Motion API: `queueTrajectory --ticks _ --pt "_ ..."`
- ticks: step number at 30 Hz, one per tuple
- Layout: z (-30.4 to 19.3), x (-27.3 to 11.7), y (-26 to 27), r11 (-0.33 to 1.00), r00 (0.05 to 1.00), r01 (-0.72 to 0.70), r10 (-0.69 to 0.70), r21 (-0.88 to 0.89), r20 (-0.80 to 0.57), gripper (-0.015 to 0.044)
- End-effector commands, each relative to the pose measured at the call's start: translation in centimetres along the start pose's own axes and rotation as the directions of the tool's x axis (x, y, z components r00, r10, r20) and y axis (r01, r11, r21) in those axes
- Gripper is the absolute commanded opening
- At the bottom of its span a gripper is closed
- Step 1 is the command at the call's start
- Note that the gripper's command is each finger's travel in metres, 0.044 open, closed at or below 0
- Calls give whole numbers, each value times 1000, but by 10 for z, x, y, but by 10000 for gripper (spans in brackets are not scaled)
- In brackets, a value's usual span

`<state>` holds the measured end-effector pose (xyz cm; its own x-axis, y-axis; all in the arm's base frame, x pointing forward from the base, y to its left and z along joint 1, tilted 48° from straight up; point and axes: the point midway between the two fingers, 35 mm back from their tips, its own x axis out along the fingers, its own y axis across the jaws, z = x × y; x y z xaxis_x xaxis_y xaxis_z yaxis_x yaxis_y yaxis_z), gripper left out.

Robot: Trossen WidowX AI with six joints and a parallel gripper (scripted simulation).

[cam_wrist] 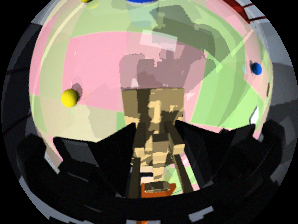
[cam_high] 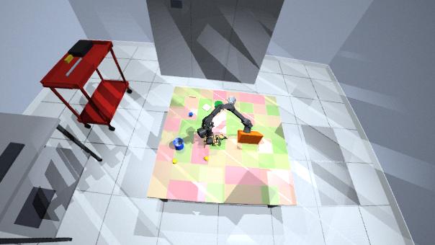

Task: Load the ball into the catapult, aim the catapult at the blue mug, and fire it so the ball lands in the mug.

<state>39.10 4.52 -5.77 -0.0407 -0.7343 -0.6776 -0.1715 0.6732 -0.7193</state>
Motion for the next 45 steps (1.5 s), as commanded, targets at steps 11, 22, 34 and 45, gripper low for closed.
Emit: queueTrajectory --ticks 11,22,34,45 --pt "2 8 0 1000 1000 -6 6 5 5 0" --pt "3 26 0 1000 1000 -3 3 2 5 0" --pt "2 40 -2 1000 1000 -7 7 12 -2 0" --pt "2 40 -2 1000 1000 -7 7 12 -2 184"
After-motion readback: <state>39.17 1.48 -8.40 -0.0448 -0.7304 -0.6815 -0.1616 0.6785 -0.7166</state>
